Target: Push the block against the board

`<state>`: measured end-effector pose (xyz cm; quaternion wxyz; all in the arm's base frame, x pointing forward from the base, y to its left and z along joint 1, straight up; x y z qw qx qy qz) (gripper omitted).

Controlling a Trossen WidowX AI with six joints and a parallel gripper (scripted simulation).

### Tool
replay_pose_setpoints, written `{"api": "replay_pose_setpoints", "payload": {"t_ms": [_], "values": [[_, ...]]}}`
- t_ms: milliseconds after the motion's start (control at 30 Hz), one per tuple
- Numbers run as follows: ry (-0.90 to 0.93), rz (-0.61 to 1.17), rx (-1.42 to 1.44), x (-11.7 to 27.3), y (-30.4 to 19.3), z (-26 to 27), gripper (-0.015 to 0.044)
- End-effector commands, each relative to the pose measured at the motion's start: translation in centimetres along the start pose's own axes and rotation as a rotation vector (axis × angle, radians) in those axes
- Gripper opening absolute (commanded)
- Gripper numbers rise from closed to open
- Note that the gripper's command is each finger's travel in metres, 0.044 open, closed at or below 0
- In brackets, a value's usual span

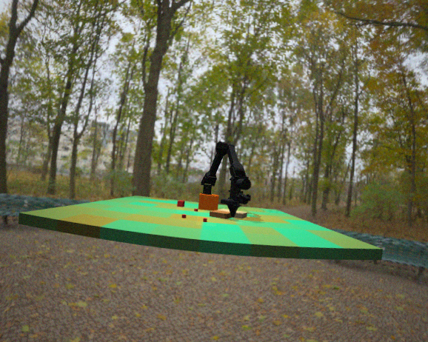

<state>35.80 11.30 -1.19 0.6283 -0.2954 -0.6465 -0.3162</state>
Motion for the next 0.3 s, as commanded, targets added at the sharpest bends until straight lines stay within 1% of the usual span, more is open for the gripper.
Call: {"api": "replay_pose_setpoints", "payload": {"t_ms": [0, 267], "values": [[0.002, 0.006, 0.005, -0.13, -0.52, 0.00, 0.0000], [0.002, 0.005, 0.005, -0.11, 0.12, 0.01, 0.0000]]}}
Point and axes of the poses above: the point midway between the two fingers, 35 mm back from their tips, its own x axis back along the fingers, its own z axis across the jaws, y = z × x, the point moved 4 cm from there along x, back along the fingers, and after that the axes turned 6 degrees about -x, right-handed, at the moved point
